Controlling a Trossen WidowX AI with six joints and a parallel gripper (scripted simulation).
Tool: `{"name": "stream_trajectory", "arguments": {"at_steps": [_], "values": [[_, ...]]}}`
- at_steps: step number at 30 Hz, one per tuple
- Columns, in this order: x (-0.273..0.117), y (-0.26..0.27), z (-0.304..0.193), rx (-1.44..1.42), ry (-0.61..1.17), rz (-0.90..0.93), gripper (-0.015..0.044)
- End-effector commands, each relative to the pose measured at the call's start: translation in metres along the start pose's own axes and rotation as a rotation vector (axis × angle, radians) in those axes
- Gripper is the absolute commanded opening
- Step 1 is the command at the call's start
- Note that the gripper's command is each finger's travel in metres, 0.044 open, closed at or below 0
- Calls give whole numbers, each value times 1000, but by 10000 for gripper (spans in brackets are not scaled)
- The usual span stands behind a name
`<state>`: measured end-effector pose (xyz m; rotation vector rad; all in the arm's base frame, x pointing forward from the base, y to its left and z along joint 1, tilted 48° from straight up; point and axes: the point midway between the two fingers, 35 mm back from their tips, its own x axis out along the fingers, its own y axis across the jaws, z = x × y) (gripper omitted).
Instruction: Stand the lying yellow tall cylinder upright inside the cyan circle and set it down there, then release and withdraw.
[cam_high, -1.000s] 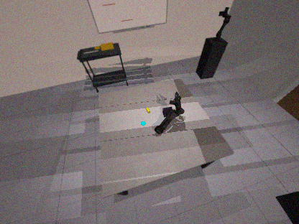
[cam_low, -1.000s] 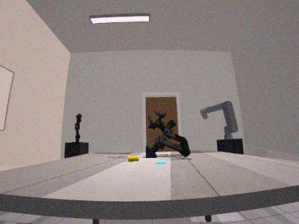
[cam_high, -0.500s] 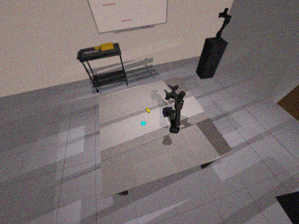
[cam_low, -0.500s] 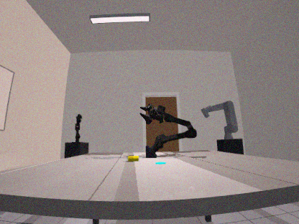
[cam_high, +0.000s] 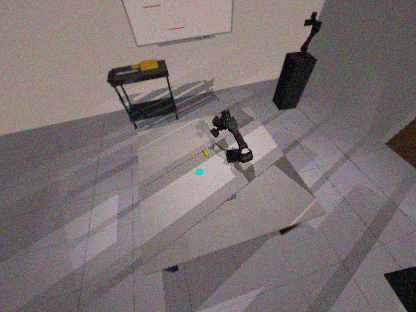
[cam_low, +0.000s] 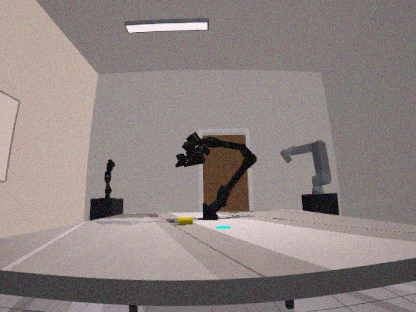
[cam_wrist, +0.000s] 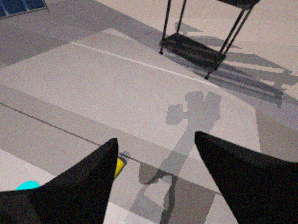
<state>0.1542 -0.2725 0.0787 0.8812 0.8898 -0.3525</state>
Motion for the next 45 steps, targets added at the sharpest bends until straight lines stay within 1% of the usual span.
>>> {"name": "stream_trajectory", "arguments": {"at_steps": [1, 5, 9, 11, 20, 22, 27, 29, 33, 41, 45], "values": [[48, 23, -9, 231, 288, 39, 309], [89, 45, -26, 424, 563, -12, 309], [126, 67, -51, 592, 830, -152, 309], [137, 75, -61, 641, 913, -218, 309], [140, 76, -64, 647, 923, -227, 309], [156, 78, -79, 647, 921, -228, 309], [200, 85, -141, 647, 924, -225, 309], [204, 86, -151, 647, 925, -224, 309], [204, 86, -151, 647, 925, -224, 309], [204, 86, -151, 647, 925, -224, 105], [204, 86, -151, 647, 925, -224, 105]]}}
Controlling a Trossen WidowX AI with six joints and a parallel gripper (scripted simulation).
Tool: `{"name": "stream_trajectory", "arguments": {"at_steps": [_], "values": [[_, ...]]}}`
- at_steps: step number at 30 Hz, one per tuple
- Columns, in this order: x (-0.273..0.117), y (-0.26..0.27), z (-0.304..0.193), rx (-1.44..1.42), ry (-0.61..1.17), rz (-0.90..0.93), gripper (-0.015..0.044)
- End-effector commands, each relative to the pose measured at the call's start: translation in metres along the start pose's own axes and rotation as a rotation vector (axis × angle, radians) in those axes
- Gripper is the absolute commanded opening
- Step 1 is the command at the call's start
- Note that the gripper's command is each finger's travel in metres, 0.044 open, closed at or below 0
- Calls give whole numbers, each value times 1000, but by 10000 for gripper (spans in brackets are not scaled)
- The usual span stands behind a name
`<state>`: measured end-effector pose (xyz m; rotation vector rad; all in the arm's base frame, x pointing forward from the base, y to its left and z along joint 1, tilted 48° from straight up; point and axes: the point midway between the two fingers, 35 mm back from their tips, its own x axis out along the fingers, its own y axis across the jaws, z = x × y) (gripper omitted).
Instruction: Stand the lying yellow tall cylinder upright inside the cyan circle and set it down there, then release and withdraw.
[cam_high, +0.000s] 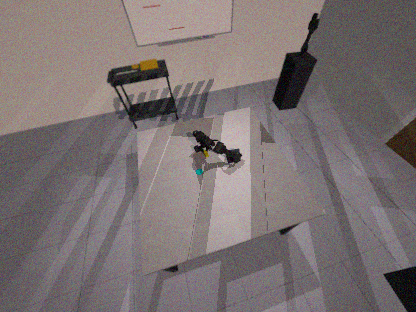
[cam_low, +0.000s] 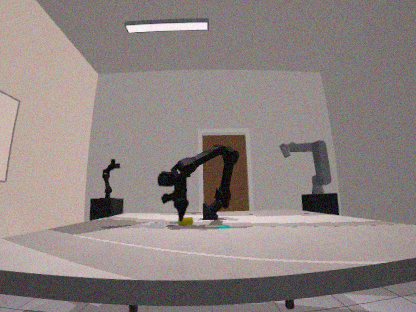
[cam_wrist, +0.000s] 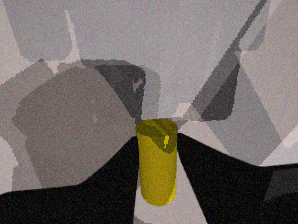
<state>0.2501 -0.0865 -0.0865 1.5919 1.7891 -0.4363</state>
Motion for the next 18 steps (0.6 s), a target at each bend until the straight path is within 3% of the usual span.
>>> {"name": "stream_trajectory", "arguments": {"at_steps": [1, 18], "values": [[1, 0, 0, 6, 3, 2, 105], [-50, 3, 4, 8, -2, 1, 105]]}}
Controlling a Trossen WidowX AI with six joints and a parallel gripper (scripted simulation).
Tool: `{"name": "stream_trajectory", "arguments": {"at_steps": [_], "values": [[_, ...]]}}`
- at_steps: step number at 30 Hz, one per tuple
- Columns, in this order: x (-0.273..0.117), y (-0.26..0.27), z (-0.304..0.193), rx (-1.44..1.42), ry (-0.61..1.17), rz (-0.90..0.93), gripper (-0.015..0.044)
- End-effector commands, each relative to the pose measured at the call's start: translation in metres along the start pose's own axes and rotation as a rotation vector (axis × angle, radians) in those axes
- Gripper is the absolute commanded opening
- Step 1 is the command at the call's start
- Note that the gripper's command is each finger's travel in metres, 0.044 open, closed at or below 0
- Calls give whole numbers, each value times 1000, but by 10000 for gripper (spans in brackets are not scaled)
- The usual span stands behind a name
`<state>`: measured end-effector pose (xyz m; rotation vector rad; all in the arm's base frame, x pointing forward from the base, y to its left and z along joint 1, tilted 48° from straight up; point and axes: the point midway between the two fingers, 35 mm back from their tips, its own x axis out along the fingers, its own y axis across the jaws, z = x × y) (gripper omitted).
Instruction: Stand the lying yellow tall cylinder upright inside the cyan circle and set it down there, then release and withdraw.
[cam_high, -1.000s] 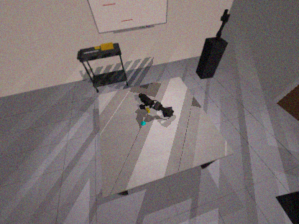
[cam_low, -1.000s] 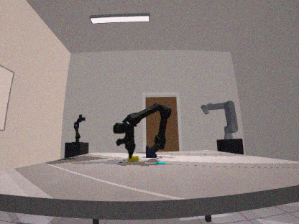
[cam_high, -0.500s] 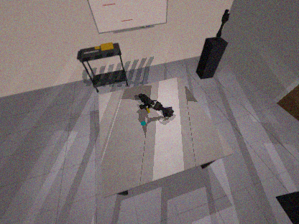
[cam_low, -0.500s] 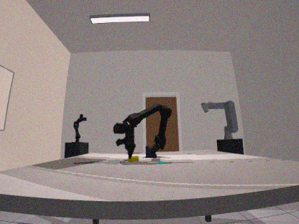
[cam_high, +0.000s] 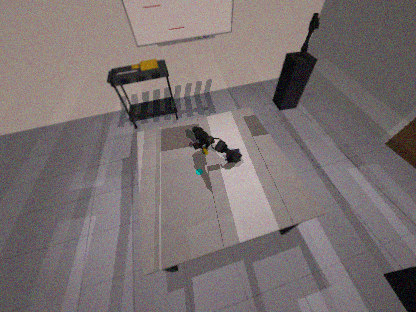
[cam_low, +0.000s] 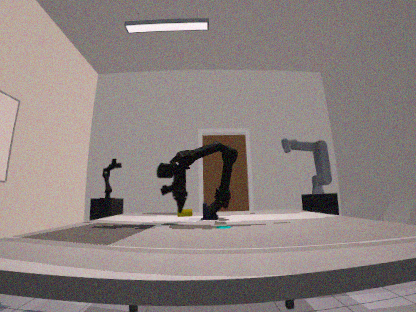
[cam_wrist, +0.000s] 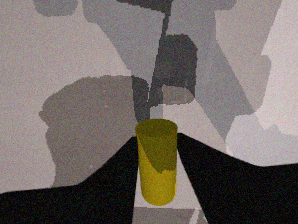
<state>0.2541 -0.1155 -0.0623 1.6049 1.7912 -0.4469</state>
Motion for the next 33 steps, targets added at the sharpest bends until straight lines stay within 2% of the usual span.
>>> {"name": "stream_trajectory", "arguments": {"at_steps": [1, 18, 33], "values": [[-15, 0, 1, -7, -6, -1, 105], [-69, -3, -3, -7, -4, -2, 105], [-78, 17, -20, -145, -26, -6, 105]]}}
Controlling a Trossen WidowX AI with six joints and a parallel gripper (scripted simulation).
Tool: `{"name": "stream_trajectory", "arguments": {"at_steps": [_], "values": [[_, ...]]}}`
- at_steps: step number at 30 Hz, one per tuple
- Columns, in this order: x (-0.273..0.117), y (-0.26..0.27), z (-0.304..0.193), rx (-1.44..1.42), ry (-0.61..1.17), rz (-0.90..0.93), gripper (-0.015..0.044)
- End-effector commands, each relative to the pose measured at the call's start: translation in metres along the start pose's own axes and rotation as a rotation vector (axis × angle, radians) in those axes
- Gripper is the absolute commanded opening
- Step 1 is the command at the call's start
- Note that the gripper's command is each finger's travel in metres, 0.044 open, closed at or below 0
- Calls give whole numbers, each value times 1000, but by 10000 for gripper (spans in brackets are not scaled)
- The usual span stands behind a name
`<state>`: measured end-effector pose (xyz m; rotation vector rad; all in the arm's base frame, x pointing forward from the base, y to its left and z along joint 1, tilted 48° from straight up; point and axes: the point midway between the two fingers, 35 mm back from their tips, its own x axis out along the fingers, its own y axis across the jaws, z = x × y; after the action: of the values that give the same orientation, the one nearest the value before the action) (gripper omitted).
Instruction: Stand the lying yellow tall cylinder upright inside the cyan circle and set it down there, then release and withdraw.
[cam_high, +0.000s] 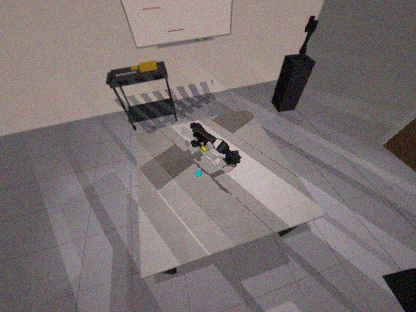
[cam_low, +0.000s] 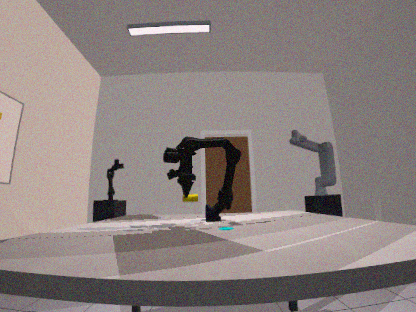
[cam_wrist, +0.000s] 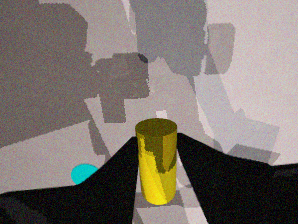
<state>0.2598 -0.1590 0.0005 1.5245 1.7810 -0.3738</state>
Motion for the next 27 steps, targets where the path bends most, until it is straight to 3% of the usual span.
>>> {"name": "stream_trajectory", "arguments": {"at_steps": [1, 27], "values": [[-4, 11, -7, -64, -12, 2, 105], [-16, 62, -54, -412, -52, -4, 105]]}}
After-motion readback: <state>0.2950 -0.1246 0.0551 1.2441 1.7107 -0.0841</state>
